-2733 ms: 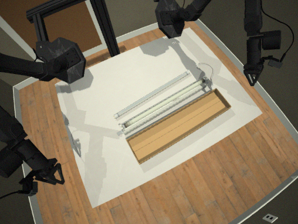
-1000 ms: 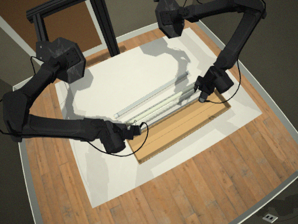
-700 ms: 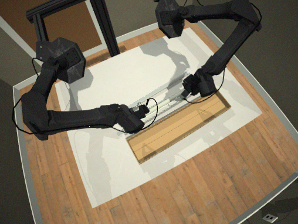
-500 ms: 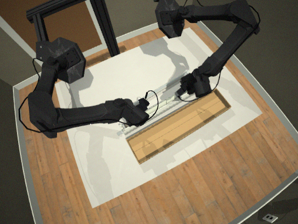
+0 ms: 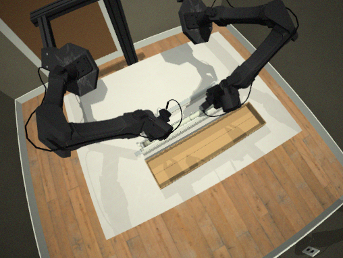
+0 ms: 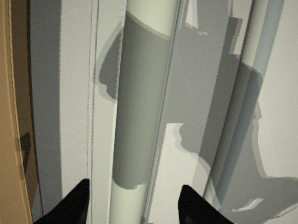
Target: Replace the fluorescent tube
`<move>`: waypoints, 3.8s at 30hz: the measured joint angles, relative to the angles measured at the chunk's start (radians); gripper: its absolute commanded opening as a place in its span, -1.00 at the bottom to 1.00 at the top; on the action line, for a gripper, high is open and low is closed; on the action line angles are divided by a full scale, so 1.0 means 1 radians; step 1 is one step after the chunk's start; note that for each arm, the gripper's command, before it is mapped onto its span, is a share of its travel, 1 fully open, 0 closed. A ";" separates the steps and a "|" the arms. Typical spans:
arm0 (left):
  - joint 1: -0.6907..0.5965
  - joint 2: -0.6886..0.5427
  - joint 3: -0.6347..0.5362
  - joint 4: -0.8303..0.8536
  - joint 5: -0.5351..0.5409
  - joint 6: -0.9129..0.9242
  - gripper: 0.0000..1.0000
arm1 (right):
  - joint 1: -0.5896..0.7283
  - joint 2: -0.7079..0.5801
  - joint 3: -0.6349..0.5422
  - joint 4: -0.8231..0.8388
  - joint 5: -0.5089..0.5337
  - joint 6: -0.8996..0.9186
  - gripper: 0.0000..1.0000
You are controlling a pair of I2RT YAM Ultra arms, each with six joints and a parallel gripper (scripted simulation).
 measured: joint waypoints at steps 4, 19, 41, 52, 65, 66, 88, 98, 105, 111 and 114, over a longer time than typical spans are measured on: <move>0.019 0.023 -0.007 0.044 0.008 0.020 -0.02 | -0.014 0.011 0.000 0.034 -0.007 -0.021 -0.02; 0.079 0.104 -0.010 0.167 0.031 0.090 -0.02 | -0.082 0.084 0.008 0.158 -0.032 -0.113 -0.02; 0.092 0.115 -0.010 0.188 0.035 0.099 -0.78 | -0.100 0.100 0.016 0.187 -0.038 -0.132 -0.02; 0.092 0.115 -0.010 0.188 0.035 0.099 -0.78 | -0.100 0.100 0.016 0.191 -0.038 -0.134 -0.78; 0.092 0.115 -0.010 0.188 0.035 0.099 -0.78 | -0.100 0.100 0.016 0.191 -0.038 -0.134 -0.78; 0.092 0.115 -0.010 0.188 0.035 0.099 -0.78 | -0.100 0.100 0.016 0.191 -0.038 -0.134 -0.78; 0.092 0.121 0.005 0.164 0.037 0.091 -0.78 | -0.100 0.104 0.031 0.163 -0.039 -0.123 -0.78; 0.092 0.126 0.021 0.140 0.040 0.084 -0.78 | -0.100 0.105 0.047 0.132 -0.040 -0.111 -0.78; 0.092 0.126 0.025 0.131 0.041 0.081 -0.78 | -0.100 0.108 0.053 0.122 -0.041 -0.108 -0.78; 0.092 0.129 0.033 0.119 0.043 0.077 -0.78 | -0.102 0.108 0.061 0.107 -0.045 -0.103 -0.78; 0.092 0.130 0.036 0.114 0.045 0.076 -0.78 | -0.103 0.108 0.064 0.100 -0.046 -0.100 -0.78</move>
